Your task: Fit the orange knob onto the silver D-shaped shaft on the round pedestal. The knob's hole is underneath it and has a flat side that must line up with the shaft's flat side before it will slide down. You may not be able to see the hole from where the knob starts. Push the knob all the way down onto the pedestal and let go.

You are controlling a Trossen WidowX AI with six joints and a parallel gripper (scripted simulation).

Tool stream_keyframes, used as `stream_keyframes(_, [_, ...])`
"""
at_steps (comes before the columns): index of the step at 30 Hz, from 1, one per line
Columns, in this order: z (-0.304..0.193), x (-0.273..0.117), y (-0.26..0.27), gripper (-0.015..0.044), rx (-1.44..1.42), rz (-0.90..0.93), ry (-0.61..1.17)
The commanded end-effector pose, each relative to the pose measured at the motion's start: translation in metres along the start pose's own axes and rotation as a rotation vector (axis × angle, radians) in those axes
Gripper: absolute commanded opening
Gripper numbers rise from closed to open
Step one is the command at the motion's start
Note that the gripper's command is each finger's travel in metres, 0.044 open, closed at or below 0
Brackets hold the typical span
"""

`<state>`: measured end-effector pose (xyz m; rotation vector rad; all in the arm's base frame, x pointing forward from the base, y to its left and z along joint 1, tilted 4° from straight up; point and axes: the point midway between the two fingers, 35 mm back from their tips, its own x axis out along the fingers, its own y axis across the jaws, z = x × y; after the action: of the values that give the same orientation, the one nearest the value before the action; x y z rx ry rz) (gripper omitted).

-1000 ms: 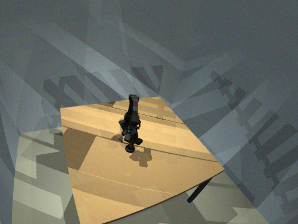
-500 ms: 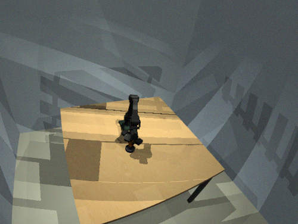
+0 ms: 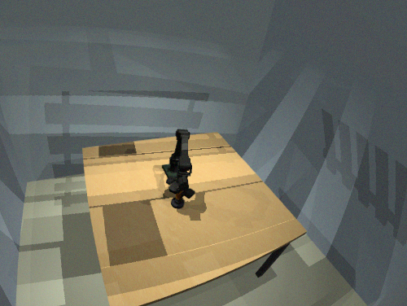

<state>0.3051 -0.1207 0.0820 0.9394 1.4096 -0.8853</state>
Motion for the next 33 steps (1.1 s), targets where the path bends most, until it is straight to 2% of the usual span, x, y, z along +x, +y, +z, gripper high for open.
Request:
stream_keyframes(1, [0.0019,0.0006,0.0016,0.0000,0.018,-0.001,-0.004])
stream_keyframes(33, [-0.0001,0.0058,-0.0006,0.0000,-0.003,-0.002,-0.004])
